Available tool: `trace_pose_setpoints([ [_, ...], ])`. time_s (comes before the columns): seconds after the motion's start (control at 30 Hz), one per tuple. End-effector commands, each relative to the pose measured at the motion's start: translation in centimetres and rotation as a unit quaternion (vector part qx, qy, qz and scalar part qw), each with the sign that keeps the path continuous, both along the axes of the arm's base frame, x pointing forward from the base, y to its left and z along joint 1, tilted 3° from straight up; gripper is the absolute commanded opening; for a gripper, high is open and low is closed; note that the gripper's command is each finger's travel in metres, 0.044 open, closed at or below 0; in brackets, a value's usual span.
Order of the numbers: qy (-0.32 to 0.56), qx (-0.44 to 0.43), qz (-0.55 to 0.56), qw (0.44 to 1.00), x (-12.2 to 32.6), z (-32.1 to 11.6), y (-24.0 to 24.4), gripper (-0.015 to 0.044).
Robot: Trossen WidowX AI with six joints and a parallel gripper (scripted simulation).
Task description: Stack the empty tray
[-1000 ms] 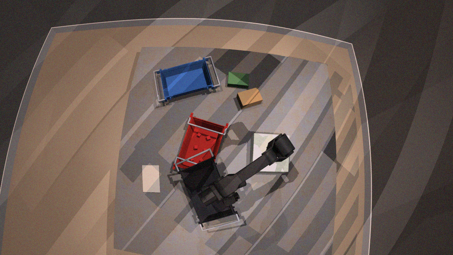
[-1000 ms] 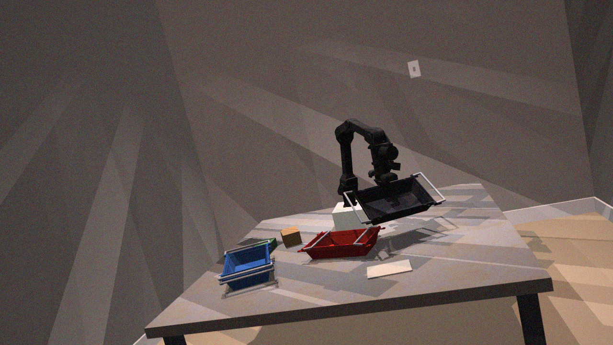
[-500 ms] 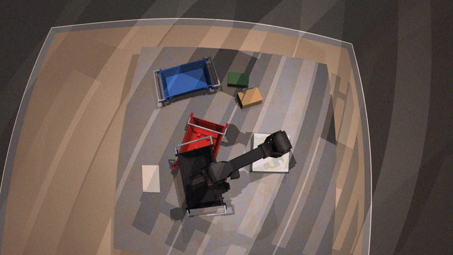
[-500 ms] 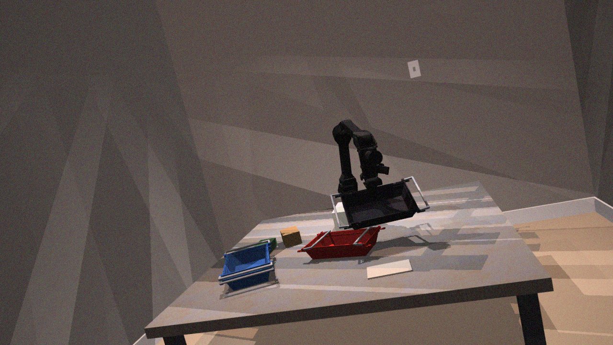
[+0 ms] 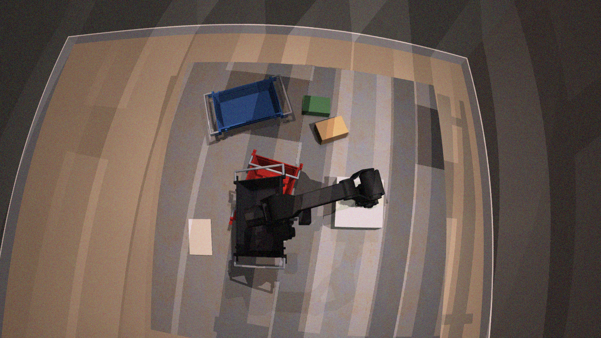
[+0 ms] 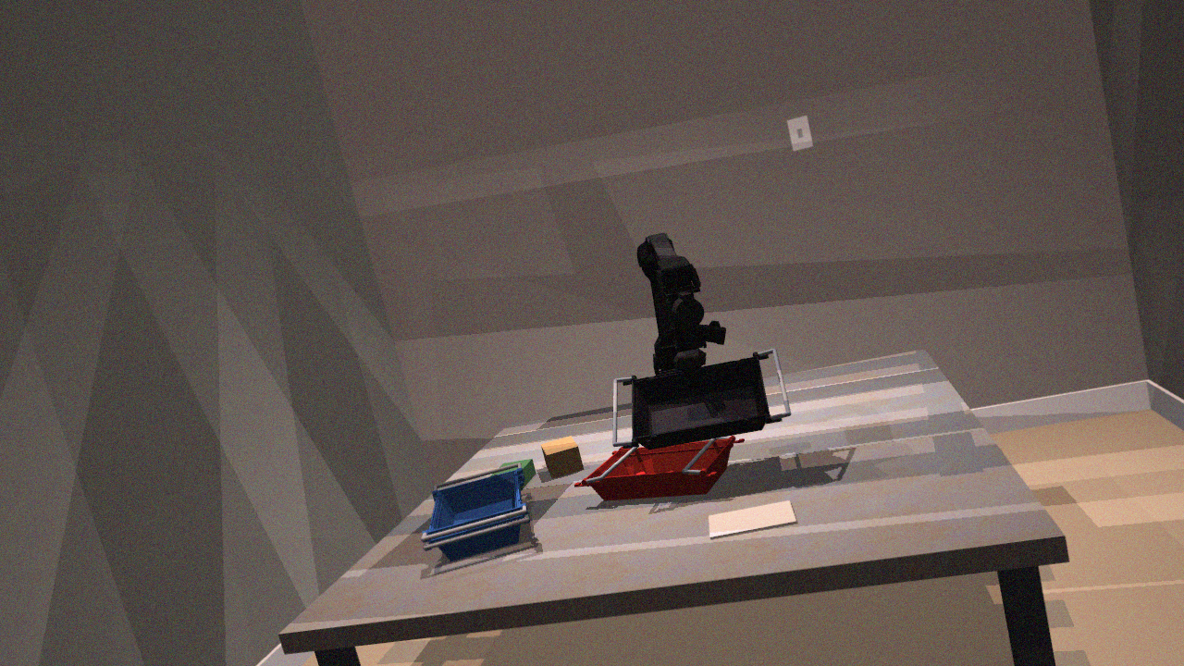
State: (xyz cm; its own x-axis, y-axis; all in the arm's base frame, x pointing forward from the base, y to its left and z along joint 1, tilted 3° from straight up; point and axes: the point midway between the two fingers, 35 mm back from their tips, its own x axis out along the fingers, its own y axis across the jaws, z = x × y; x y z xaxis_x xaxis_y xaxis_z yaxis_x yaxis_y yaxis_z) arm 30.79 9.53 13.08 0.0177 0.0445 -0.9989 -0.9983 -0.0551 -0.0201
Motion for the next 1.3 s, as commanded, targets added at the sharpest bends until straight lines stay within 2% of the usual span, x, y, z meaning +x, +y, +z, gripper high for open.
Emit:
trace_pose_setpoints([
  [0.0, -0.011, 0.005, -0.023, 1.000, 0.8, 0.5, -1.4, 0.0000],
  [0.7, -0.007, 0.008, -0.147, 0.989, 1.8, 0.3, -9.3, 0.0000],
  [1.27, -0.007, 0.008, -0.151, 0.989, 1.8, 0.3, -9.6, 0.0000],
])
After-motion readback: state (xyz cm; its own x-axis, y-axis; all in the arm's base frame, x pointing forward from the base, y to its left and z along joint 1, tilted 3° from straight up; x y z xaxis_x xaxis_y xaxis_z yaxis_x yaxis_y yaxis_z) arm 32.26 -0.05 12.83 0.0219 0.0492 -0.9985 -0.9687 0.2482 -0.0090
